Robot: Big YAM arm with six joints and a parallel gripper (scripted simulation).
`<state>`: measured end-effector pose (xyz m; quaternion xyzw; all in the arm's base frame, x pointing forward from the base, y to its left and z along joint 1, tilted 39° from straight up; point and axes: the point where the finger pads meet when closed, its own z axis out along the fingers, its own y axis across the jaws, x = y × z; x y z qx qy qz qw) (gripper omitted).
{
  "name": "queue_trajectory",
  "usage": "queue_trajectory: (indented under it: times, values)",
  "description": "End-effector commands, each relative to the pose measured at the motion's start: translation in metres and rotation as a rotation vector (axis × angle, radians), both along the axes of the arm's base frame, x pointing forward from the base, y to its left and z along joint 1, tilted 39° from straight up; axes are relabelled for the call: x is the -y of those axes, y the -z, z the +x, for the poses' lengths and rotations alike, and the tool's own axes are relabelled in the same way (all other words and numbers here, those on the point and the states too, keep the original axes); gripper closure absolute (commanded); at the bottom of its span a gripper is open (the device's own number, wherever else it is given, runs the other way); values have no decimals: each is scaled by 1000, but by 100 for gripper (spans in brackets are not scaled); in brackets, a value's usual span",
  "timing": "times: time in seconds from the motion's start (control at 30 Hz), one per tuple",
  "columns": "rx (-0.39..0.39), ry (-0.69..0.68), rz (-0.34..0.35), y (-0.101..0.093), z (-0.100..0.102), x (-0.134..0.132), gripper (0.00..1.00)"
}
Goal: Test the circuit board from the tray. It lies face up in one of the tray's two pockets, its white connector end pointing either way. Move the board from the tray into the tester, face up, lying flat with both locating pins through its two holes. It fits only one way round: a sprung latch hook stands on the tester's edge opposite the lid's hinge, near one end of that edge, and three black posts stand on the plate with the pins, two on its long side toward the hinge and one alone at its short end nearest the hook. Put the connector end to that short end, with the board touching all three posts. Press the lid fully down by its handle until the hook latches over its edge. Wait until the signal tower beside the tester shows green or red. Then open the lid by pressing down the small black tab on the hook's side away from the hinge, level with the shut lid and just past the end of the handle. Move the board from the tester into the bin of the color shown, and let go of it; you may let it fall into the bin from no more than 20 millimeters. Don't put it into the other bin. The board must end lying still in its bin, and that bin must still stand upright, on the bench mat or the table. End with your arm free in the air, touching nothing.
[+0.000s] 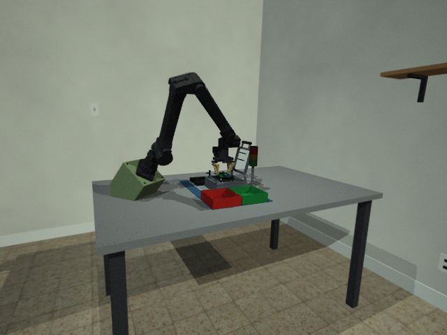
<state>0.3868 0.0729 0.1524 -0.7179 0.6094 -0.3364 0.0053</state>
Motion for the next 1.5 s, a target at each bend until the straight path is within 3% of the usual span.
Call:
queue_trajectory:
  times: [0.0,1.47]
  values:
    - [-10,2,-3,6,4,3,28]
    - [-10,2,-3,11,5,2,28]
